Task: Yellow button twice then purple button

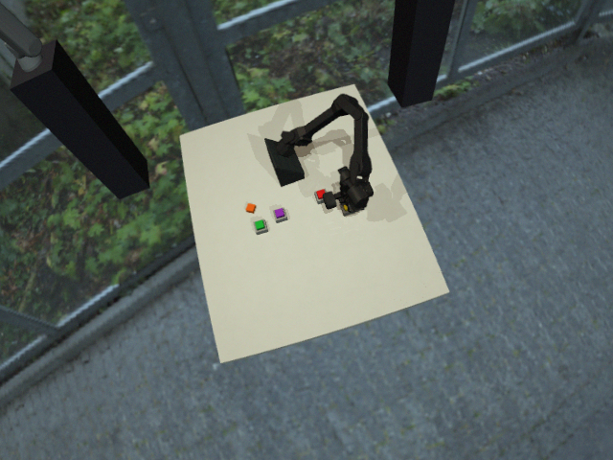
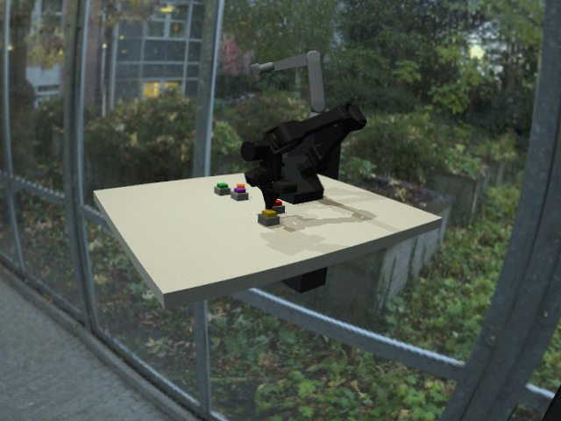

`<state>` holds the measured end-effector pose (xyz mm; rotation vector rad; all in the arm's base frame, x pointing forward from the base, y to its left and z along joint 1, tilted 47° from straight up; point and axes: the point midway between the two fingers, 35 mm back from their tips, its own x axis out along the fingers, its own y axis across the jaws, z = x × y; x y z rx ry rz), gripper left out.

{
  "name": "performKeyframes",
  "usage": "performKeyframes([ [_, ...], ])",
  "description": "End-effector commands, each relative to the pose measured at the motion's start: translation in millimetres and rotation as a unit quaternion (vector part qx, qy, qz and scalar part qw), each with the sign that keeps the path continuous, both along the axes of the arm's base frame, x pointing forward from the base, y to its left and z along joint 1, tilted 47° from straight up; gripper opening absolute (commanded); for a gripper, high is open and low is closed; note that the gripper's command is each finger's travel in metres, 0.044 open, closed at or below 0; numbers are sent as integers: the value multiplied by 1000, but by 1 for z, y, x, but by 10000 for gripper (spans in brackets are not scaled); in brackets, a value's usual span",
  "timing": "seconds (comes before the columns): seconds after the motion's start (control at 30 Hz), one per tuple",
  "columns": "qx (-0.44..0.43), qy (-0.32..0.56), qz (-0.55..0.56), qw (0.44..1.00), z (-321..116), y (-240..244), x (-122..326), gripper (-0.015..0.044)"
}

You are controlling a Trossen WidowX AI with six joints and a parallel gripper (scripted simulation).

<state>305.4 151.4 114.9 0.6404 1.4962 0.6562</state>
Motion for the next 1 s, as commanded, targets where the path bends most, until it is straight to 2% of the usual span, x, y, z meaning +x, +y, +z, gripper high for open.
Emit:
performKeyframes([
  [0.0, 1, 4, 0, 1000, -5, 5, -2, 20],
  [0.8, 2, 4, 0, 1000, -10, 11, -3, 20],
  [0.97, 1, 4, 0, 1000, 12, -14, -2, 20],
])
